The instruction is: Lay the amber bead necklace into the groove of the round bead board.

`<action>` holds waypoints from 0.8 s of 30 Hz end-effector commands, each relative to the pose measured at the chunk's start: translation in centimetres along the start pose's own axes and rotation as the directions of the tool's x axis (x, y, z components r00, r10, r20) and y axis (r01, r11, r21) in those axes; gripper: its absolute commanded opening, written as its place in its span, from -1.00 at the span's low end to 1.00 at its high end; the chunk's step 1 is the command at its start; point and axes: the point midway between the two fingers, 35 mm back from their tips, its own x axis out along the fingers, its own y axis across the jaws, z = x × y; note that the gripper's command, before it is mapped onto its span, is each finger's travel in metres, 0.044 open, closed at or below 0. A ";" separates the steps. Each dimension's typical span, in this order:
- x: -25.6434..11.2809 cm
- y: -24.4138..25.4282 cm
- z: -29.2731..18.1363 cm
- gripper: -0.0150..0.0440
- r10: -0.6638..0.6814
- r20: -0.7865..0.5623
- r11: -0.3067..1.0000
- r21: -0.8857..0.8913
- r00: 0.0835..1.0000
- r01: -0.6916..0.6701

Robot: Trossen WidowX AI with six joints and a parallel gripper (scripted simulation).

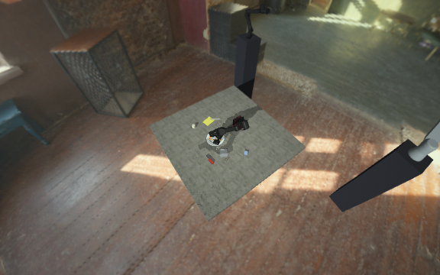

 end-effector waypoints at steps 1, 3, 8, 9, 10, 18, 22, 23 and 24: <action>-0.3 0.0 0.0 0.84 0.001 -0.003 1.000 0.003 1.000 0.000; -0.1 -0.1 0.0 1.00 -0.002 -0.003 1.000 0.006 1.000 0.002; -0.5 -0.1 0.0 1.00 0.001 -0.004 1.000 0.005 1.000 -0.001; -0.5 -0.1 0.0 1.00 0.001 -0.004 1.000 0.005 1.000 -0.001; -0.5 -0.1 0.0 1.00 0.001 -0.004 1.000 0.005 1.000 -0.001; -0.5 -0.1 0.0 1.00 0.001 -0.004 1.000 0.005 1.000 -0.001; -0.5 -0.1 0.0 1.00 0.001 -0.004 1.000 0.005 1.000 -0.001; -0.5 -0.1 0.0 1.00 0.001 -0.004 1.000 0.005 1.000 -0.001; -0.5 -0.1 0.0 1.00 0.001 -0.004 1.000 0.005 1.000 -0.001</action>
